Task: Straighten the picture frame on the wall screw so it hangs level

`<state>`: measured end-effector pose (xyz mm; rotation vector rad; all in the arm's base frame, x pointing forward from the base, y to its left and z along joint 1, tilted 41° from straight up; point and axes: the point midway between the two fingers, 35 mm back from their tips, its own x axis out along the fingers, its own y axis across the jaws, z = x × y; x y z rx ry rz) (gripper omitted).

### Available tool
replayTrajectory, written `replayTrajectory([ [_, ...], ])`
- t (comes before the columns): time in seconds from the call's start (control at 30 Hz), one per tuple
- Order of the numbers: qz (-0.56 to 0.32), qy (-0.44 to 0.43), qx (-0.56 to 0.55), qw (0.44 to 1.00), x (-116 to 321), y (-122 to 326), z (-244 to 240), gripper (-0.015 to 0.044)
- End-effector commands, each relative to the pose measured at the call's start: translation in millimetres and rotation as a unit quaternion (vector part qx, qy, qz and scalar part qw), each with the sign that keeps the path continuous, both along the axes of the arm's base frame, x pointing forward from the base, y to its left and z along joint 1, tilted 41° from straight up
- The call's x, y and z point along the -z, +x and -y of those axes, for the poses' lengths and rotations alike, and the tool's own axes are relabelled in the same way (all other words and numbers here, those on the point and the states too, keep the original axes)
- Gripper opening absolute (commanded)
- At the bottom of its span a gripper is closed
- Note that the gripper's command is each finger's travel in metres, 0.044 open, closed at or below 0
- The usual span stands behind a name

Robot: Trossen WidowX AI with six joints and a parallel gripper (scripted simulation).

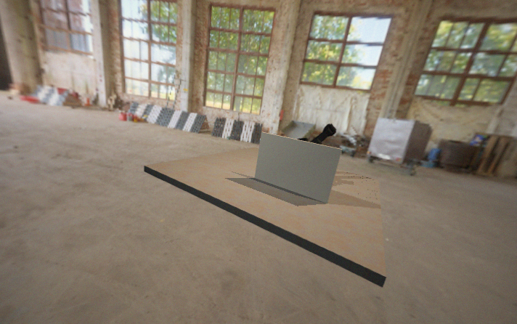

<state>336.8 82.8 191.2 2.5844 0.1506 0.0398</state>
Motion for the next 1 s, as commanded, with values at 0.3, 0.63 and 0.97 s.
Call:
replayTrajectory([
  [0.3, 0.005, 0.003, -0.001, 1.0, -3, 4, -1, 0.026],
  [0.63, 0.005, 0.003, -0.001, 1.0, -4, 17, -2, 0.026],
  [0.97, 0.006, 0.003, -0.001, 1.0, -4, 34, -4, 0.026],
])
